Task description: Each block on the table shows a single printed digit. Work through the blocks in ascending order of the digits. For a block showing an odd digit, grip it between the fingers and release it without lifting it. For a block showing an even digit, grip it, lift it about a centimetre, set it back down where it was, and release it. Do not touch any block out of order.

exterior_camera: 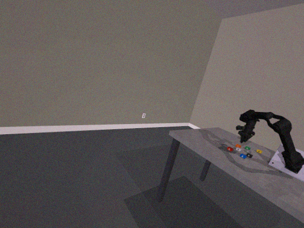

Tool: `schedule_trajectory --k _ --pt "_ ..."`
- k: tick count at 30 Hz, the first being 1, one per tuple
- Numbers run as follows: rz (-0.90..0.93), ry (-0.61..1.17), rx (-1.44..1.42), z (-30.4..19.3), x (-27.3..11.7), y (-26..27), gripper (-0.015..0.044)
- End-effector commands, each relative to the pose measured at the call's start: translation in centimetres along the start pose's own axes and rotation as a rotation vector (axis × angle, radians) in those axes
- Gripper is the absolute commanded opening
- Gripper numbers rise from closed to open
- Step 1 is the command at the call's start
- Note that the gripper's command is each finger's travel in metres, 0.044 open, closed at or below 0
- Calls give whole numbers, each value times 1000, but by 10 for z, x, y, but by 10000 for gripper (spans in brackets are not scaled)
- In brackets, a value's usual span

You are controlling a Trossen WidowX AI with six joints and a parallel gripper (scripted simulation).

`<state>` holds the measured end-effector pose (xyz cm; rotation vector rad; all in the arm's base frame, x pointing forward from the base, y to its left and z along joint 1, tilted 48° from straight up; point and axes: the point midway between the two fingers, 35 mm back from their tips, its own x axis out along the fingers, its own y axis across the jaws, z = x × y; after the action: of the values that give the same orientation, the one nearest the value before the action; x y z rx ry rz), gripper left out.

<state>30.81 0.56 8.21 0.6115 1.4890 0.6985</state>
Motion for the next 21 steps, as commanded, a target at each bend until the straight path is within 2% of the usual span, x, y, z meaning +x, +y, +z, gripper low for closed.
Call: schedule_trajectory --k 1,4,16,21 --pt "0 -1 1 -2 -45 -2 190" --pt "0 -1 1 -3 -47 -2 120" --pt "-1 -2 2 -3 -47 1 120" --pt "-15 -33 10 -29 -51 53 120"
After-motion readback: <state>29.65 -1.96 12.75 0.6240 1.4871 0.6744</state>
